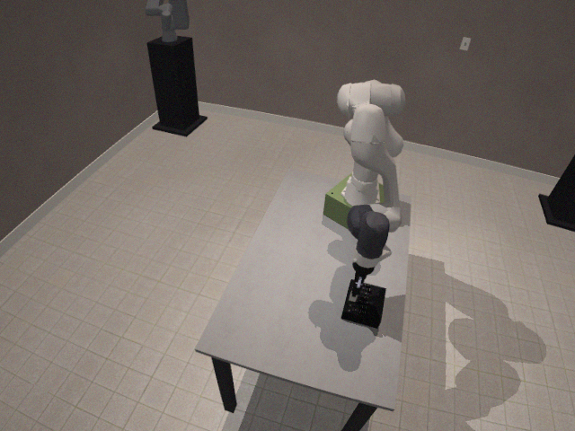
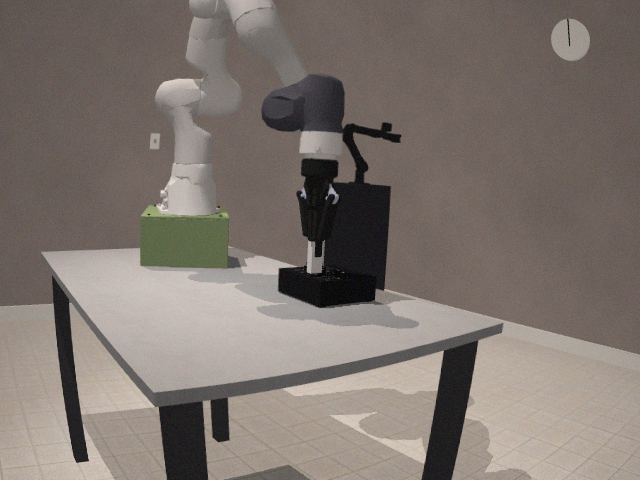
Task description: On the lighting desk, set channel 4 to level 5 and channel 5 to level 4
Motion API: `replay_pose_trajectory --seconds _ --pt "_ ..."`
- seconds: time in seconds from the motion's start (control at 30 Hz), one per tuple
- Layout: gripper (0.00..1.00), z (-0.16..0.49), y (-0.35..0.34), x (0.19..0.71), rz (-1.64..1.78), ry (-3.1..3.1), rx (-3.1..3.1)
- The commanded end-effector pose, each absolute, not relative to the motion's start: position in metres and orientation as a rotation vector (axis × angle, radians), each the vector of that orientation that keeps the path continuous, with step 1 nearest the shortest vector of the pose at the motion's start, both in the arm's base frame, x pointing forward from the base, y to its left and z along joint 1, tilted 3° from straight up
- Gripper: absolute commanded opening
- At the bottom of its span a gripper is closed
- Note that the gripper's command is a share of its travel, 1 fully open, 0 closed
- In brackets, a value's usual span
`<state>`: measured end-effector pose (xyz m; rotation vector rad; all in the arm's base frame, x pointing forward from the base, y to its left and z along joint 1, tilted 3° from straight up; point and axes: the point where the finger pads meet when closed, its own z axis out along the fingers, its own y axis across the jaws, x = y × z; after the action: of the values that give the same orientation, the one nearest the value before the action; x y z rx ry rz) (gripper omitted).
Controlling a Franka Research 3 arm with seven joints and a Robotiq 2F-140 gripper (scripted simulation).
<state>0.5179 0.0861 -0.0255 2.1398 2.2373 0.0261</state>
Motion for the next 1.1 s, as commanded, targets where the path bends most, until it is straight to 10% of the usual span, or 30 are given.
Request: replay_pose_trajectory --seconds 0.0,1.07 --pt "0.00 -0.0255 0.0890 0.5191 0.029 2.222 2.156" --pt "0.00 -0.0256 0.0967 0.5189 0.029 2.222 2.156"
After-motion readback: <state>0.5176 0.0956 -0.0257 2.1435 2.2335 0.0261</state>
